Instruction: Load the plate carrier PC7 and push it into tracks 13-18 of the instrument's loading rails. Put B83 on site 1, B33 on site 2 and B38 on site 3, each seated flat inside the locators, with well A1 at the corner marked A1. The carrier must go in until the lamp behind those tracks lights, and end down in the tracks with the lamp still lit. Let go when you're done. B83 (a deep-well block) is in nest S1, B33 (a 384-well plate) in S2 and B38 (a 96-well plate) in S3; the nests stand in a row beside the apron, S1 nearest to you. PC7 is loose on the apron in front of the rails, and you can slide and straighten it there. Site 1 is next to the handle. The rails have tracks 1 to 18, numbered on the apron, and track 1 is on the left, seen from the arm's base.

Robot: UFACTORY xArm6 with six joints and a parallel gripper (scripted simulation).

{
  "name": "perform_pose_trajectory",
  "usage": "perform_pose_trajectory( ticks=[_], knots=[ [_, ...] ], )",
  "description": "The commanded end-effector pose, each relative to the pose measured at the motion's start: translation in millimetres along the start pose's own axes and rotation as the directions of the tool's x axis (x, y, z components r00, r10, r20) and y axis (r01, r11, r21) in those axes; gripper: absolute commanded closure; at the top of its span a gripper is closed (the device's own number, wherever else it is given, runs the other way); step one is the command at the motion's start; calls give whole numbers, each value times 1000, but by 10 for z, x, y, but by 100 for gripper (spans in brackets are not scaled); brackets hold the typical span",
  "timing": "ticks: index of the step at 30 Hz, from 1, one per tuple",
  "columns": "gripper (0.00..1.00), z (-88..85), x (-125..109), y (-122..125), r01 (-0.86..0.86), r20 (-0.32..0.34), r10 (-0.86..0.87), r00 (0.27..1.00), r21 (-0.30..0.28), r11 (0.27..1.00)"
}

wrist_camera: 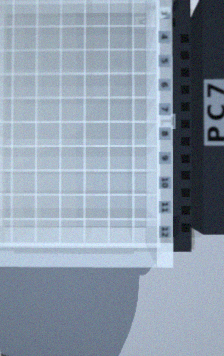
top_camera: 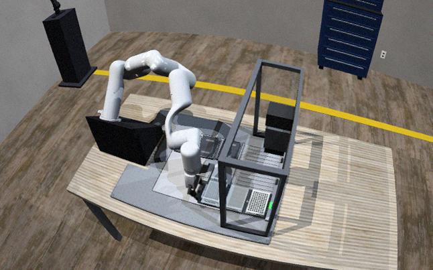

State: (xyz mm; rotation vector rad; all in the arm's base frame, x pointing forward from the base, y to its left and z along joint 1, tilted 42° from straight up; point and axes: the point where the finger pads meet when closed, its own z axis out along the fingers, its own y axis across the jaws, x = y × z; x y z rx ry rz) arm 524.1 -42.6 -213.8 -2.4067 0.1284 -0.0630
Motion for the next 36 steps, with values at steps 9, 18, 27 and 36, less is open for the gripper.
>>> perform_pose_trajectory(
  ticks=[9, 18, 27, 36],
  knots=[
    [18, -19, 4, 4, 1, -4, -1, 1000, -2, 1000],
    [18, -18, -56, 5, 1, -4, -1, 1000, -2, 1000],
    [18, -18, -57, 4, 1, -4, -1, 1000, -2, 1000],
    [18, -169, -57, 5, 1, -4, -1, 1000, -2, 1000]
  ],
)
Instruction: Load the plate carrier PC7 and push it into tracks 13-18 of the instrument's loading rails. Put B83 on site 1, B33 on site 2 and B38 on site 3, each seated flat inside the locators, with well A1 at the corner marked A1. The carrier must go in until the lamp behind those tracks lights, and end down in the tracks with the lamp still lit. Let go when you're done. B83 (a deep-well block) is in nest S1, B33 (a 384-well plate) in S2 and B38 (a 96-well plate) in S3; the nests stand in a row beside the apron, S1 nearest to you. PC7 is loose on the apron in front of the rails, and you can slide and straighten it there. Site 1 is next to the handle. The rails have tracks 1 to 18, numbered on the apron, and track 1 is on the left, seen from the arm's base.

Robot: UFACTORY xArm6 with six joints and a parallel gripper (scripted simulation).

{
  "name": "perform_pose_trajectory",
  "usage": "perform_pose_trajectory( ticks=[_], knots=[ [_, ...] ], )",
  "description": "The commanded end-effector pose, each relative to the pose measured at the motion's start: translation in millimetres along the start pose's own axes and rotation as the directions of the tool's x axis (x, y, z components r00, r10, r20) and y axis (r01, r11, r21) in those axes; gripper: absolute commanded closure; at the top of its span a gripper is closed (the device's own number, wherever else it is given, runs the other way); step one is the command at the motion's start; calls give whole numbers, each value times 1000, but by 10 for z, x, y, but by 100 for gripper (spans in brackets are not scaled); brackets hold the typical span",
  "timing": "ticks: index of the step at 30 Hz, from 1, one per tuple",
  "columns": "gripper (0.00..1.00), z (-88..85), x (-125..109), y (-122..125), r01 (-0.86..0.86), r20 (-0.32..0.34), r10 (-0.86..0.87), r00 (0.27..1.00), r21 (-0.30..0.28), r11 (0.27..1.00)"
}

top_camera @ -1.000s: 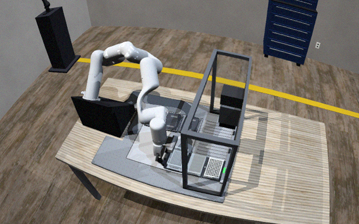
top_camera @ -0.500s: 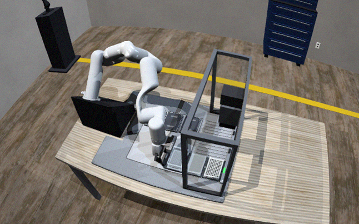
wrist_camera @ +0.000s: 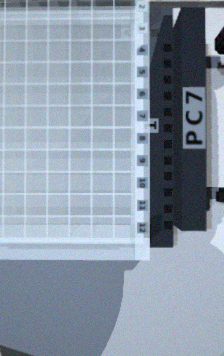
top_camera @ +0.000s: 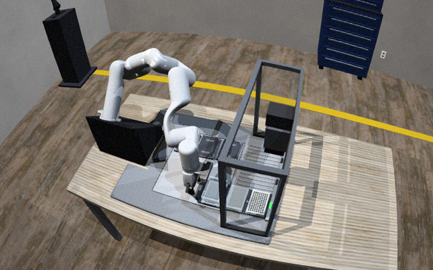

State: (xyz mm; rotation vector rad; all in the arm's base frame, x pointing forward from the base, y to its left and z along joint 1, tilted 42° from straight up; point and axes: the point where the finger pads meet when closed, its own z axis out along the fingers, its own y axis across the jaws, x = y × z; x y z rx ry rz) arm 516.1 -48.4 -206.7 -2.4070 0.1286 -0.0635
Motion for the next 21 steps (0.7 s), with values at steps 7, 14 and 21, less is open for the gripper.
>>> perform_pose_trajectory(
  ticks=[7, 14, 21],
  knots=[
    [18, -154, 15, 3, 1, -4, -1, 1000, -2, 1000],
    [18, -271, 15, 3, 1, -4, -1, 1000, -2, 1000],
    [18, -371, 15, 3, 1, -4, -1, 1000, -2, 1000]
  ],
)
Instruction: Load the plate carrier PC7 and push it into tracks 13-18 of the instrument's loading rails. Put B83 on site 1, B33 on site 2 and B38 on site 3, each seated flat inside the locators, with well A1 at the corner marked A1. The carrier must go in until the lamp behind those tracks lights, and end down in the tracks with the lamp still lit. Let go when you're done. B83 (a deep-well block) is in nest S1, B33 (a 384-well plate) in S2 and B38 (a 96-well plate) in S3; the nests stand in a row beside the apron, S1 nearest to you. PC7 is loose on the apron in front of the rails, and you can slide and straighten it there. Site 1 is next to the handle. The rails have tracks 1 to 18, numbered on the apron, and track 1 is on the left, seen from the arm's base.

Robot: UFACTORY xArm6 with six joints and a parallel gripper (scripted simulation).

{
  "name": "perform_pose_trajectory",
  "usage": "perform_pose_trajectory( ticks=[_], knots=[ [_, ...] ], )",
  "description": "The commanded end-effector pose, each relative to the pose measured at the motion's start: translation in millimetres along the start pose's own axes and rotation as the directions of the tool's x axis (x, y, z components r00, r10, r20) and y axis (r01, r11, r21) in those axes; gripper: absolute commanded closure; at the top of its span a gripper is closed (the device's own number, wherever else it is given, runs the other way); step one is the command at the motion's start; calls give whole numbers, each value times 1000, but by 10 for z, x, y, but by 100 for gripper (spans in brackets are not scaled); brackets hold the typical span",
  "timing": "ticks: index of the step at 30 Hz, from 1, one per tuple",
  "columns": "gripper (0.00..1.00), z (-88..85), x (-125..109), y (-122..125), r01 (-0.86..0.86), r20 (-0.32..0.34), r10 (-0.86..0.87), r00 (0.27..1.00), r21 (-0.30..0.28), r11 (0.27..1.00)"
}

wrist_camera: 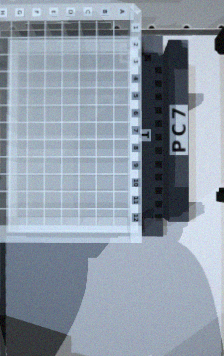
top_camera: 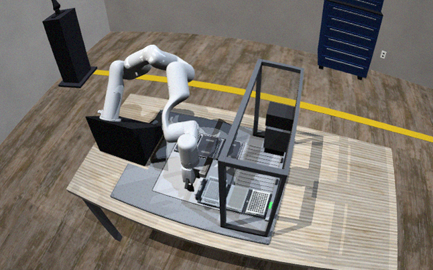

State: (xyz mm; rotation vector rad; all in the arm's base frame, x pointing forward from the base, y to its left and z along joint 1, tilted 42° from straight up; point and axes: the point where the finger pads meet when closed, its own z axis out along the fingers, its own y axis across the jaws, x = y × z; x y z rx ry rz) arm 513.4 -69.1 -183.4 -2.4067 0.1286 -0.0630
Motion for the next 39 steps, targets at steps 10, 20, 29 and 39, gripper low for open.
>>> perform_pose_trajectory(
  ticks=[10, 20, 29, 39],
  knots=[
    [18, -209, 16, 3, 1, -4, -1, 1000, -2, 1000],
    [18, -342, 16, 3, 1, -4, -1, 1000, -2, 1000],
    [18, -493, 16, 3, 1, -4, -1, 1000, -2, 1000],
    [18, -626, 16, 3, 1, -4, -1, 1000, -2, 1000]
  ],
)
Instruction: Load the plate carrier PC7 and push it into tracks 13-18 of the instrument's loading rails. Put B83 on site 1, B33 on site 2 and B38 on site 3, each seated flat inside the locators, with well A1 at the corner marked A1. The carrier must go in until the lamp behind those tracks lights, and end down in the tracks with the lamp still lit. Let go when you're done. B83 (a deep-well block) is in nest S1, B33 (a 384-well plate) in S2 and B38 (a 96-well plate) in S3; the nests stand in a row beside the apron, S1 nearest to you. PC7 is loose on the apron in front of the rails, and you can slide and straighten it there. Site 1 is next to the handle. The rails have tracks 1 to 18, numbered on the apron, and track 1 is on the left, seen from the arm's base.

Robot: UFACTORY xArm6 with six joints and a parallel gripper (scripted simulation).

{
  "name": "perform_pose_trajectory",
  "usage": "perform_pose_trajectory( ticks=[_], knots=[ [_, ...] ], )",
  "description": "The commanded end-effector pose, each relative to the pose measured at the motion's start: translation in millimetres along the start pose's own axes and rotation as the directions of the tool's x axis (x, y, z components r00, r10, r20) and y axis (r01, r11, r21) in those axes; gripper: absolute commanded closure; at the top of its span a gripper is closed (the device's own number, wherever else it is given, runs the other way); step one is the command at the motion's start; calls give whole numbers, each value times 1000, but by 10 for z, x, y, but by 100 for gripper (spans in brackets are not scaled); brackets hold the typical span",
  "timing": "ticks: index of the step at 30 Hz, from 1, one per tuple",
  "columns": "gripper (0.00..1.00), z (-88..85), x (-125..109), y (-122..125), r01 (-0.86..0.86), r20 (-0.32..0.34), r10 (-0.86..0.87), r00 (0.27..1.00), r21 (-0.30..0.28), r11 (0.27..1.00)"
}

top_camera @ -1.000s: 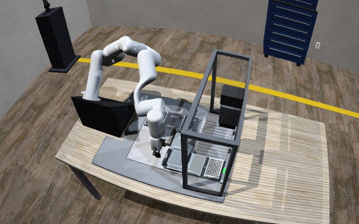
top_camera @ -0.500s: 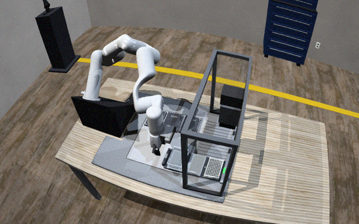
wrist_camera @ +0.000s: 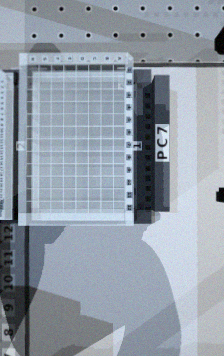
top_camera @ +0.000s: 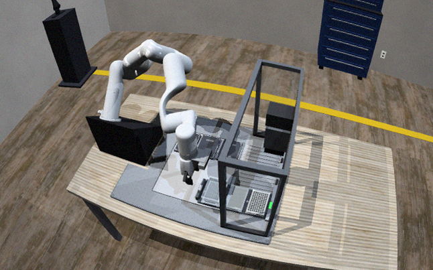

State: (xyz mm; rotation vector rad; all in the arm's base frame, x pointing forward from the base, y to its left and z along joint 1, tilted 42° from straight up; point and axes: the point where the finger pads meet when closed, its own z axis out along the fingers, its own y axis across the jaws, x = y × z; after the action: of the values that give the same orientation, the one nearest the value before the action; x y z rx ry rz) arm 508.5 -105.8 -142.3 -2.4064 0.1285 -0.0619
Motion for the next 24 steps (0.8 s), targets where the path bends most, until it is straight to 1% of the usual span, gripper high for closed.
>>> perform_pose_trajectory(
  ticks=[1, 24],
  knots=[
    [18, -90, 19, 4, 1, -5, -1, 1000, -3, 1000],
    [18, -440, 18, 4, 1, -5, -1, 1000, -3, 1000]
  ],
)
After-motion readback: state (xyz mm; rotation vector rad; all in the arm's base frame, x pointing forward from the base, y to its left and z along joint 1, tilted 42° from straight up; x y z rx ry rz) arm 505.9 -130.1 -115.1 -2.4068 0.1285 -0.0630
